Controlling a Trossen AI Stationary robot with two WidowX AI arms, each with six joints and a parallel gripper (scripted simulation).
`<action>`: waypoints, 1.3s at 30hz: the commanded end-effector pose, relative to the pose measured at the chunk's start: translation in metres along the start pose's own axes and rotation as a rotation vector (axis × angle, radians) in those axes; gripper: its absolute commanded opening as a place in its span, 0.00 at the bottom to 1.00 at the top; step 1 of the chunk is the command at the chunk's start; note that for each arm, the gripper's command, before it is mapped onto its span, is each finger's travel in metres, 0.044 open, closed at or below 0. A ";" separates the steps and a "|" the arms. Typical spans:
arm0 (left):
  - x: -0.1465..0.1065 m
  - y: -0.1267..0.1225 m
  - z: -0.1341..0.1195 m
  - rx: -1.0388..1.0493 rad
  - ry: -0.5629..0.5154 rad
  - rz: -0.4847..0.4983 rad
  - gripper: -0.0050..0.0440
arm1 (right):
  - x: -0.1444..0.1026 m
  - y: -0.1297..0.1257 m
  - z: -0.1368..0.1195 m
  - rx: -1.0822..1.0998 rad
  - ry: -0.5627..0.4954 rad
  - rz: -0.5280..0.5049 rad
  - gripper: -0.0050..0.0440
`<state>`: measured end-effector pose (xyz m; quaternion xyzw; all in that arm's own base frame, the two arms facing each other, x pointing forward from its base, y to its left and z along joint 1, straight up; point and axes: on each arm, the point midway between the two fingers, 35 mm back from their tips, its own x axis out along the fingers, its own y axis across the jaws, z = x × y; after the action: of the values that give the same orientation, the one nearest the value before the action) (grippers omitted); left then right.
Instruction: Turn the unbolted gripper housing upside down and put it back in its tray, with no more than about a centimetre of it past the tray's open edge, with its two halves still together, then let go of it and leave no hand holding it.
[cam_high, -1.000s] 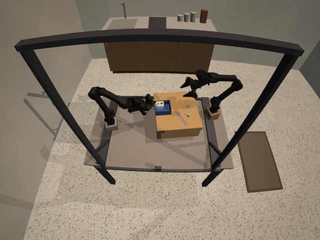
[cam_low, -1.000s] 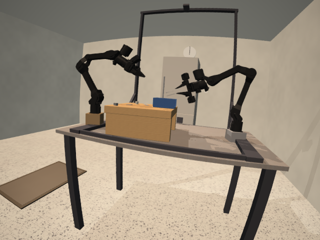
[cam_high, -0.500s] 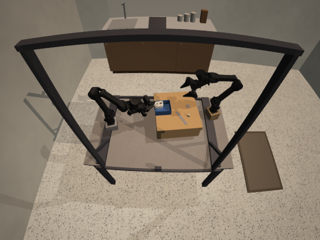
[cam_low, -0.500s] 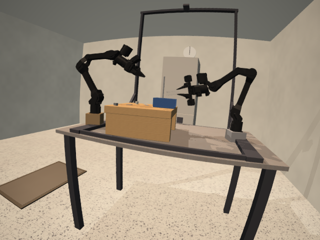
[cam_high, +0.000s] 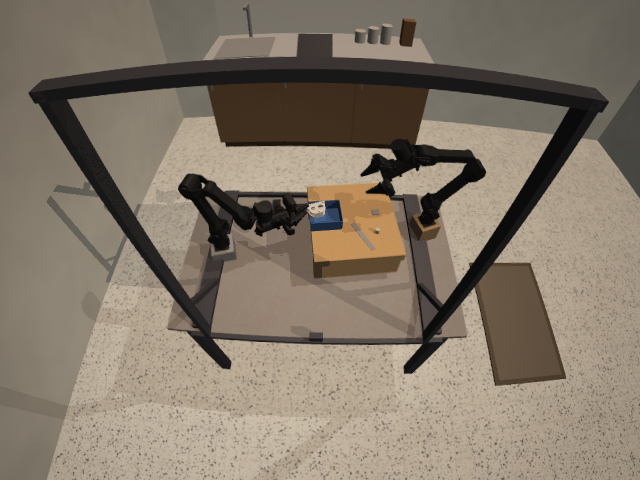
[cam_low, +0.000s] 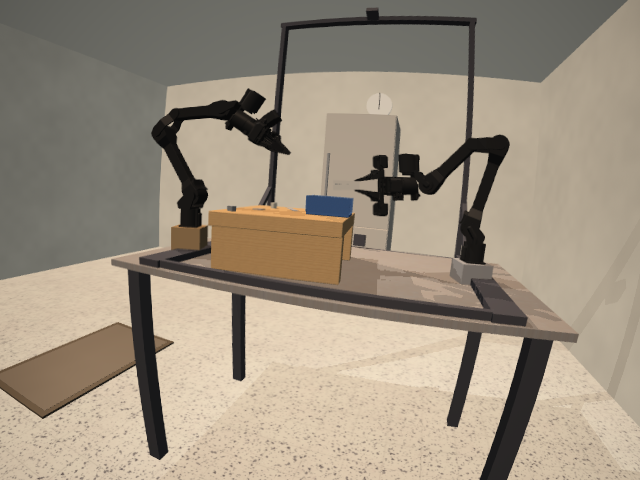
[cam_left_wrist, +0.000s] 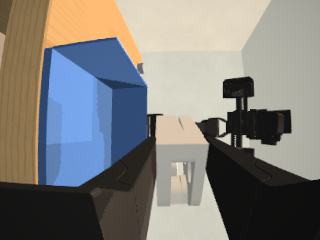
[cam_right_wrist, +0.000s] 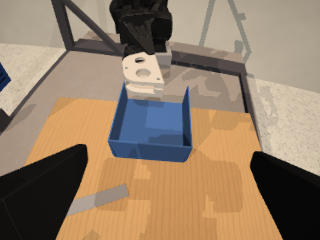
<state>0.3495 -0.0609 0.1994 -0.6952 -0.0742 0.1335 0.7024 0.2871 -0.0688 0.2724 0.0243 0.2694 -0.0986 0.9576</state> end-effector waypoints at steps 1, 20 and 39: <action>0.000 0.000 0.000 -0.006 -0.001 -0.028 0.35 | -0.004 0.000 0.005 0.005 -0.019 0.003 1.00; -0.001 0.010 0.000 -0.038 -0.001 -0.096 0.35 | -0.004 0.000 0.005 0.005 -0.019 0.003 1.00; 0.002 0.022 -0.001 -0.038 -0.001 -0.096 0.35 | -0.004 0.000 0.005 0.005 -0.019 0.003 1.00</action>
<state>0.3490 -0.0615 0.1763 -0.7039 -0.1068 0.1008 0.6949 0.2871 -0.0688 0.2724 0.0243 0.2694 -0.0986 0.9576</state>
